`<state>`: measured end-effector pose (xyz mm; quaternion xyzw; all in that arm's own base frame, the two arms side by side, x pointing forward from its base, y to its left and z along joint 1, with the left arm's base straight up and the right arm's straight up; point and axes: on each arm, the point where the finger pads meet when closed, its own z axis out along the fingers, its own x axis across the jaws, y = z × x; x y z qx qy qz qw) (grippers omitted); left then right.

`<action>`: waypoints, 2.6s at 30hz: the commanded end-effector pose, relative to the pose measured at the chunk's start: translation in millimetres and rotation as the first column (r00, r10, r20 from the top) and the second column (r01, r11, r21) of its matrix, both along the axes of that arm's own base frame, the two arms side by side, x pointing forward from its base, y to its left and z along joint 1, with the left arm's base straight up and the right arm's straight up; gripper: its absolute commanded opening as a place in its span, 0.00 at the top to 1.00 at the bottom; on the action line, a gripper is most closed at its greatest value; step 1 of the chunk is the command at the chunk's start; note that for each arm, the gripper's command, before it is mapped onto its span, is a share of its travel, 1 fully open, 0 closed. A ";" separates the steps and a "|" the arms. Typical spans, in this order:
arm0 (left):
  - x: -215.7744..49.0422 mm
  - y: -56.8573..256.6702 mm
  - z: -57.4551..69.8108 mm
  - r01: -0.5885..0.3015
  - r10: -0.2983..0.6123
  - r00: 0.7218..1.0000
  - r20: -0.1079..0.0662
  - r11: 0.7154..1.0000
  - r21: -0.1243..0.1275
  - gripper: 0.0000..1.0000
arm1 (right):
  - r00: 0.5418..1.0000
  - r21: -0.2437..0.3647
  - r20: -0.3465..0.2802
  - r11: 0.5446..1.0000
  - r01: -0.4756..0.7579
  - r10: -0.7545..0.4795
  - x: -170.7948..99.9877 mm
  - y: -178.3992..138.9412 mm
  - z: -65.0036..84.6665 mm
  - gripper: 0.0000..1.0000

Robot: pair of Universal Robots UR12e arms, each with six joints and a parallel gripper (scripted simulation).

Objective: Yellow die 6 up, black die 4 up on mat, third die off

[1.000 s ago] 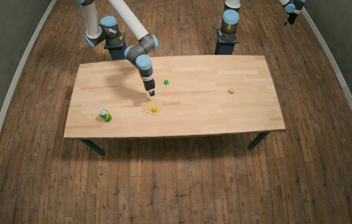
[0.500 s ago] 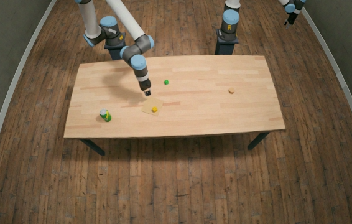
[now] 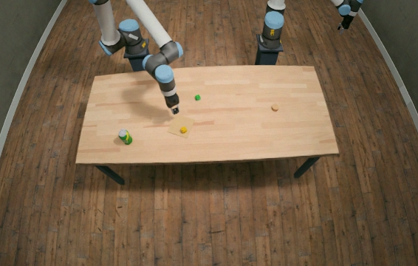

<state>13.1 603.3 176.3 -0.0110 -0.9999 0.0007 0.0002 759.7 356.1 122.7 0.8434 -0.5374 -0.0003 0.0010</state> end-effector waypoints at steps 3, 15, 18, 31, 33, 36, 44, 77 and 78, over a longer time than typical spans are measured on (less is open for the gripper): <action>0.2 0.6 0.8 0.000 0.000 1.000 0.000 1.000 0.002 0.00 | 1.000 0.001 0.002 1.000 0.000 0.000 0.6 0.4 -0.8 0.43; 0.2 0.6 0.8 0.000 0.000 1.000 0.000 1.000 0.002 0.00 | 1.000 0.001 0.002 1.000 0.000 0.000 1.1 0.3 -32.6 0.43; 0.2 0.6 0.8 0.000 0.000 1.000 0.000 1.000 0.002 0.00 | 1.000 0.001 0.002 1.000 0.000 0.000 1.3 0.3 -47.7 0.43; 0.2 0.6 0.8 0.000 0.000 1.000 0.000 1.000 0.002 0.00 | 1.000 0.001 0.002 1.000 0.000 0.000 1.9 0.1 -89.8 0.43; 0.2 0.6 0.8 0.000 0.000 1.000 0.000 1.000 0.002 0.00 | 1.000 0.001 0.002 1.000 0.000 0.000 1.9 0.1 -92.7 0.43; 0.2 0.6 0.8 0.000 0.000 1.000 0.000 1.000 0.002 0.00 | 1.000 0.001 0.002 1.000 0.000 0.000 2.0 0.1 -94.5 0.43; 0.2 0.6 0.8 0.000 0.000 1.000 0.000 1.000 0.002 0.00 | 1.000 0.001 0.002 1.000 0.000 0.000 2.0 0.1 -94.7 0.43; 0.2 0.6 0.8 0.000 0.000 1.000 0.000 1.000 0.002 0.00 | 1.000 0.001 0.002 1.000 0.000 0.000 2.0 0.1 -98.9 0.43; 0.2 0.6 0.8 0.000 0.000 1.000 0.000 1.000 0.002 0.00 | 1.000 0.001 0.002 1.000 0.000 0.000 2.0 0.1 -99.1 0.43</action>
